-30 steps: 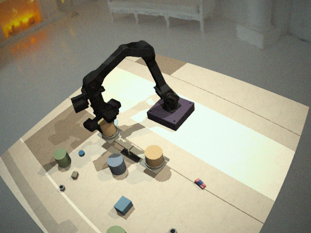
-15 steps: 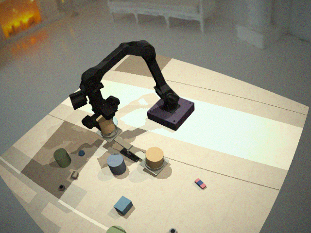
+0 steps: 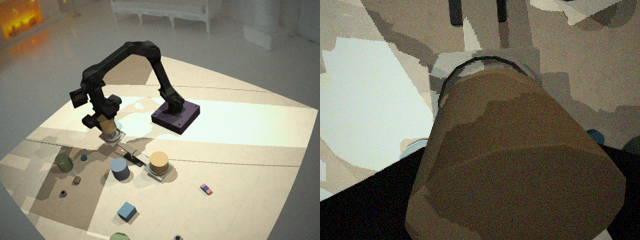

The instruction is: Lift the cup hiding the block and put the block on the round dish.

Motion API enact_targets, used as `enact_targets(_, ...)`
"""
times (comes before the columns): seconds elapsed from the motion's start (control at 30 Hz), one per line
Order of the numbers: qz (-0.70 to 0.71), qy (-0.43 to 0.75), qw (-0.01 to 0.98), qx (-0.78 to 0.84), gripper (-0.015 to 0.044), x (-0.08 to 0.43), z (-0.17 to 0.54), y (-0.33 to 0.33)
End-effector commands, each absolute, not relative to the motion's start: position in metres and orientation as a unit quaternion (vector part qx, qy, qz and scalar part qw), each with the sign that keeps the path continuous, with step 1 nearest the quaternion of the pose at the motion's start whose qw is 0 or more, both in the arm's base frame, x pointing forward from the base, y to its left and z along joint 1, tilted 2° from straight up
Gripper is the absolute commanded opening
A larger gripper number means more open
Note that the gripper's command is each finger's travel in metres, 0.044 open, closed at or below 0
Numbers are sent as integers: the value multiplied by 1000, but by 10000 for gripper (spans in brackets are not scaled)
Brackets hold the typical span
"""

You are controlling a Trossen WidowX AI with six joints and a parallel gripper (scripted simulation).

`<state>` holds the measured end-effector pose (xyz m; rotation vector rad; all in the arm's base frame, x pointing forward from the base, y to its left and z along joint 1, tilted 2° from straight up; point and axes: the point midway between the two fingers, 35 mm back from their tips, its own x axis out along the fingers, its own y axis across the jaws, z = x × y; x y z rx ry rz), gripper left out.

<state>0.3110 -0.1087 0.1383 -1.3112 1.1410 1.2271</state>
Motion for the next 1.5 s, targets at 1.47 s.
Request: enact_targets(1.47,504,469,485,-539,0,303,177,-106)
